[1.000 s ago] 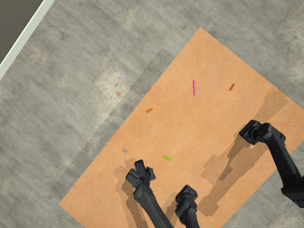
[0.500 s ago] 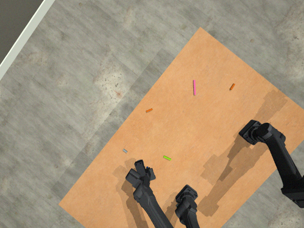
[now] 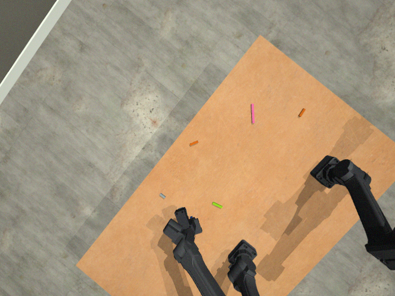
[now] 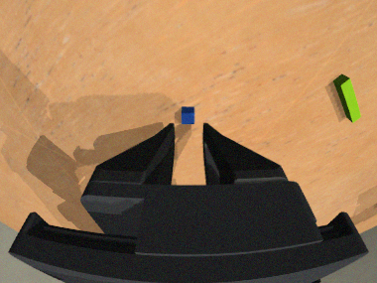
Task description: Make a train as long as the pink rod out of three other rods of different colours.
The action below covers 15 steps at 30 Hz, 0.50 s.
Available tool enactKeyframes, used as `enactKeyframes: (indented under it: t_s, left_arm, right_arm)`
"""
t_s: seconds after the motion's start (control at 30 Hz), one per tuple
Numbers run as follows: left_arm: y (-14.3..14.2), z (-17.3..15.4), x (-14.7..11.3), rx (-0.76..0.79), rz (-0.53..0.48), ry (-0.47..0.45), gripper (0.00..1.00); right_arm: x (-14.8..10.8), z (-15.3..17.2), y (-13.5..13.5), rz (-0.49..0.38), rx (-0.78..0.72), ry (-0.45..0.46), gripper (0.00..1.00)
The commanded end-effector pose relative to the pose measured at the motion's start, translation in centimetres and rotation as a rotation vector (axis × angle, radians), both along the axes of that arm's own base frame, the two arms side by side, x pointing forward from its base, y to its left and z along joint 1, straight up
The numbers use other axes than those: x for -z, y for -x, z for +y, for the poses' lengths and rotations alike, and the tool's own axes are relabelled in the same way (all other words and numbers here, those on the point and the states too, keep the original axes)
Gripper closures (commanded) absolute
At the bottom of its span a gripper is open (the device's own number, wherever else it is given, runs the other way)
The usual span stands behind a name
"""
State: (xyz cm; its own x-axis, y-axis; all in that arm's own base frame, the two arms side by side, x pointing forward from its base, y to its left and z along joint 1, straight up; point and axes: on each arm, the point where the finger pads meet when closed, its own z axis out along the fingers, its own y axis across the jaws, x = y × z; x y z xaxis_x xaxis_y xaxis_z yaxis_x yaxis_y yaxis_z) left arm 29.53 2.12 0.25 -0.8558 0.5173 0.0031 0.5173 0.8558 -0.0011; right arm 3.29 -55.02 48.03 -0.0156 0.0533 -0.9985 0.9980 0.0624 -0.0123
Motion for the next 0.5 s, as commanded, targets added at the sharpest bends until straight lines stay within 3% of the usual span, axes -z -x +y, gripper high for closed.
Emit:
enactKeyframes:
  t_s: [0.0,0.47]
  left_arm:
    - [-2.64,0.18,-1.26,0.015,-0.053,-0.002,0.77]
    - [-2.13,0.04,-0.75,0.017,-0.035,-0.001,0.77]
  right_arm:
    - [-2.02,0.59,0.84,-0.015,0.016,0.053,0.0]
    - [-2.02,0.59,0.84,-0.015,0.016,0.053,0.0]
